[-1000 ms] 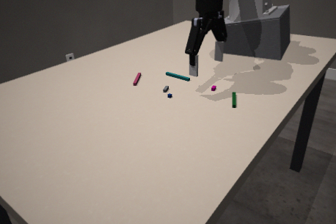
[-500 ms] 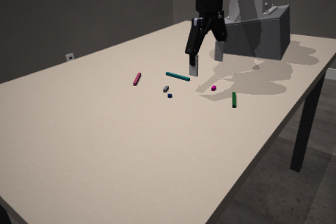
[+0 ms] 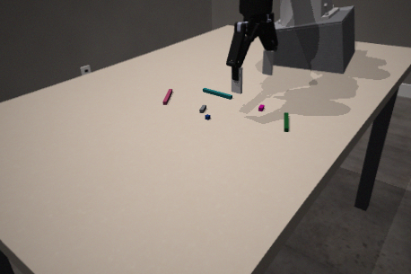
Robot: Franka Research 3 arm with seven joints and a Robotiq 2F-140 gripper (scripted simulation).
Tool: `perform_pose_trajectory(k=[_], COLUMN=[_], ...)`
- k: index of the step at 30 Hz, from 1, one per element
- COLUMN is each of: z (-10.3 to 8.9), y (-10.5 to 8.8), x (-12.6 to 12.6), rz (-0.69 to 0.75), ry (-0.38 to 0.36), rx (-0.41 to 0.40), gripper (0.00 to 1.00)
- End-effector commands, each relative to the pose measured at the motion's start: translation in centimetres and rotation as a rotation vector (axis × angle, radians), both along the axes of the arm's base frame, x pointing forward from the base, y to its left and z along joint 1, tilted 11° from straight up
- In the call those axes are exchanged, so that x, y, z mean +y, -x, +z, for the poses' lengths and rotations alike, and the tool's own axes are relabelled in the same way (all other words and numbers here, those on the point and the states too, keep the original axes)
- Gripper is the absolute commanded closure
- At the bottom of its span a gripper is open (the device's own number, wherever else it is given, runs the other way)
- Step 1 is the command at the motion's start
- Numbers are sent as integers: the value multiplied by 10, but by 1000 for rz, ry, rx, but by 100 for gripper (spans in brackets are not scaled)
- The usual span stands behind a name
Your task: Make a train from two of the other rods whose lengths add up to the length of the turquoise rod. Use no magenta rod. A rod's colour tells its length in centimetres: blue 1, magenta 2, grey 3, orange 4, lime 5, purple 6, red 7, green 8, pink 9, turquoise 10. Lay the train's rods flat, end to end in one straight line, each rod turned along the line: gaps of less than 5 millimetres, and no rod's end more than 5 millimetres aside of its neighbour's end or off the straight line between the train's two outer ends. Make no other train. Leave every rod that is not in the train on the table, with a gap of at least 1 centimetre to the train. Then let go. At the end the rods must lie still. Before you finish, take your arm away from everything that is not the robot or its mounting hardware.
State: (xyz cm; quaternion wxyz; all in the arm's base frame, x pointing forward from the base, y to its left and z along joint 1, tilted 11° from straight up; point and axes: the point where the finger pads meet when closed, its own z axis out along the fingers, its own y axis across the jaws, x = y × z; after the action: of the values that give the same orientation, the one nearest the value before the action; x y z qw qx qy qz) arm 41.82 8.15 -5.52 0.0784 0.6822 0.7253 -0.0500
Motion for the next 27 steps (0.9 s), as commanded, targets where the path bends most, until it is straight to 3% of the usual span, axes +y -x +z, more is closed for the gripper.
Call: perform_pose_trajectory(k=[1, 27], z=[0, 0], y=[0, -1], x=[0, -1], rz=[10, -12], ry=[2, 2], rx=[2, -1], gripper=[0, 0])
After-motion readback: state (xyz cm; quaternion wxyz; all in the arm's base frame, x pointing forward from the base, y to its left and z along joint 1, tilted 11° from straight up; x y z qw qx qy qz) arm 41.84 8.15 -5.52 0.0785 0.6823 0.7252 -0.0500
